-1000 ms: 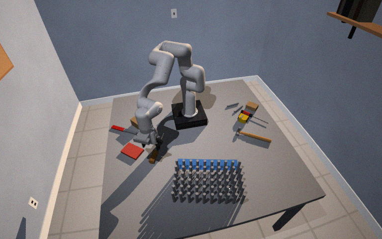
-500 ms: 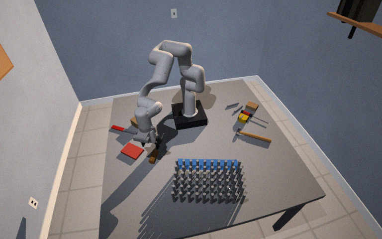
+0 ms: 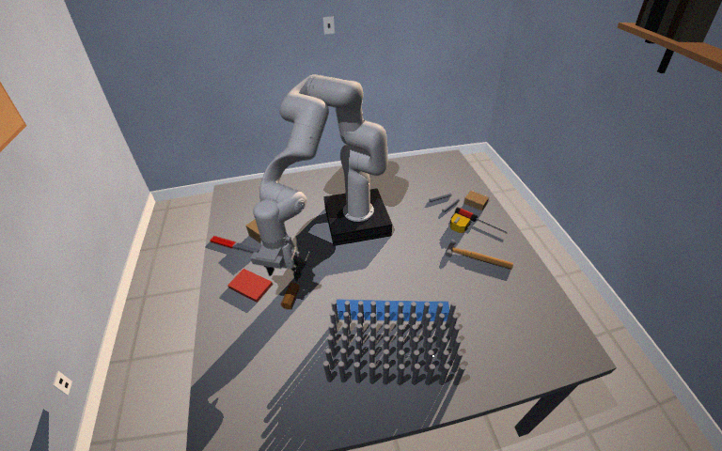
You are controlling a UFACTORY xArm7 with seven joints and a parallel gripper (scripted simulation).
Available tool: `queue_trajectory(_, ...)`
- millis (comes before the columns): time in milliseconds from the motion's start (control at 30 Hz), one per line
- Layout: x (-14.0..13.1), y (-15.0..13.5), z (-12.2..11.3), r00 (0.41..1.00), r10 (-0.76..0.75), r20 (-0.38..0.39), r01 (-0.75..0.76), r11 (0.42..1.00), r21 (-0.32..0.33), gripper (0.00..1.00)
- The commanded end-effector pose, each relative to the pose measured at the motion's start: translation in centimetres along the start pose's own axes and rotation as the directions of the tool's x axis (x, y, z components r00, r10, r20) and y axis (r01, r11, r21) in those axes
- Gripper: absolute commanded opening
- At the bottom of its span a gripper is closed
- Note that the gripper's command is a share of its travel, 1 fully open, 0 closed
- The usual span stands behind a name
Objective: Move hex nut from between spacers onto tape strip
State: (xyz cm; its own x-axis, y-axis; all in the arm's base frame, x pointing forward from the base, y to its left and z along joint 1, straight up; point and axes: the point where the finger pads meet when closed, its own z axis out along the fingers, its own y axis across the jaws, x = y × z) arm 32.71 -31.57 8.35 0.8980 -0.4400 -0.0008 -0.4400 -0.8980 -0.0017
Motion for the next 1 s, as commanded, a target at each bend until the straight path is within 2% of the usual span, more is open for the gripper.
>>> queue_trajectory(0,-0.1,0.19,-0.04,1.0,-0.006,-0.006,0.006,1.0,0.0,1.0)
queue_trajectory(800,-0.48,0.44,0.16,1.0,-0.014,-0.008,0.014,1.0,0.002,1.0)
queue_trajectory(833,-0.48,0.44,0.16,1.0,-0.014,-0.008,0.014,1.0,0.002,0.65)
queue_trajectory(967,-0.47,0.43,0.38,1.0,-0.014,-0.008,0.014,1.0,0.002,0.65)
